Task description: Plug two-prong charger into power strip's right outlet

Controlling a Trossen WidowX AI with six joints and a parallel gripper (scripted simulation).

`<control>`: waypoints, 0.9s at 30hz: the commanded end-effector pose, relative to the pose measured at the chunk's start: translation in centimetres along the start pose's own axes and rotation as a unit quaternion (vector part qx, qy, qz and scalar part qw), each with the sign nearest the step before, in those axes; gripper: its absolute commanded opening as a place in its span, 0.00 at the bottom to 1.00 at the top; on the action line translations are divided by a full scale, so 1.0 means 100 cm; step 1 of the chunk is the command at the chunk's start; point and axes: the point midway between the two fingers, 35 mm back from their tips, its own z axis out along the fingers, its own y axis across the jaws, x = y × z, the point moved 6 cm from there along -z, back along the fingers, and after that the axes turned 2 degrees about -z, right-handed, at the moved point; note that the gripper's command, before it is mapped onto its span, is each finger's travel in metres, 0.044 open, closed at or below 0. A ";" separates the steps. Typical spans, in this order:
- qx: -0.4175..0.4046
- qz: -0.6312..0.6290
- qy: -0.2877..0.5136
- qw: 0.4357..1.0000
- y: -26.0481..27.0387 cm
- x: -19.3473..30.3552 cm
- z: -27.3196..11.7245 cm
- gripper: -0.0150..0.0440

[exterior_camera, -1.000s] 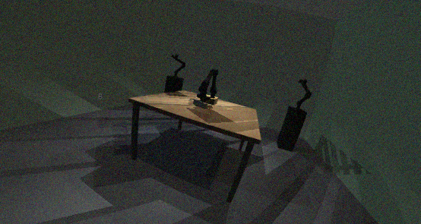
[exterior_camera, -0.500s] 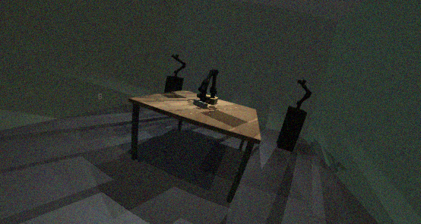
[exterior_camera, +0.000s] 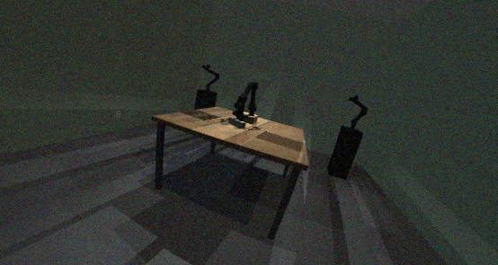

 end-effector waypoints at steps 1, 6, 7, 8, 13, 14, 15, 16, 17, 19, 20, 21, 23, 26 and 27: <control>-0.002 -0.002 0.001 1.000 0.000 -0.002 0.000 0.25; -0.002 -0.002 0.001 1.000 0.000 -0.004 -0.001 0.25; -0.002 -0.002 0.000 1.000 0.000 -0.004 -0.001 0.25; -0.002 -0.002 0.000 1.000 0.000 -0.004 -0.001 0.25; -0.002 -0.002 0.000 1.000 0.000 -0.006 -0.001 0.25; -0.002 -0.002 0.000 1.000 0.000 -0.006 -0.001 0.25; -0.002 -0.002 0.000 1.000 0.000 -0.007 -0.001 0.25; -0.002 -0.002 0.000 1.000 0.000 -0.007 -0.001 0.25; -0.002 -0.002 0.000 1.000 0.000 -0.007 -0.001 0.25; -0.002 -0.002 0.000 1.000 0.000 -0.008 -0.001 0.25; -0.002 -0.002 0.000 1.000 0.000 -0.008 -0.001 0.25; -0.002 -0.002 0.000 1.000 0.000 -0.008 -0.001 0.25; -0.002 -0.002 0.000 1.000 0.000 -0.009 -0.001 0.25; -0.002 -0.002 0.000 1.000 0.000 -0.010 -0.001 0.25; -0.002 -0.002 0.000 1.000 0.000 -0.010 -0.001 0.25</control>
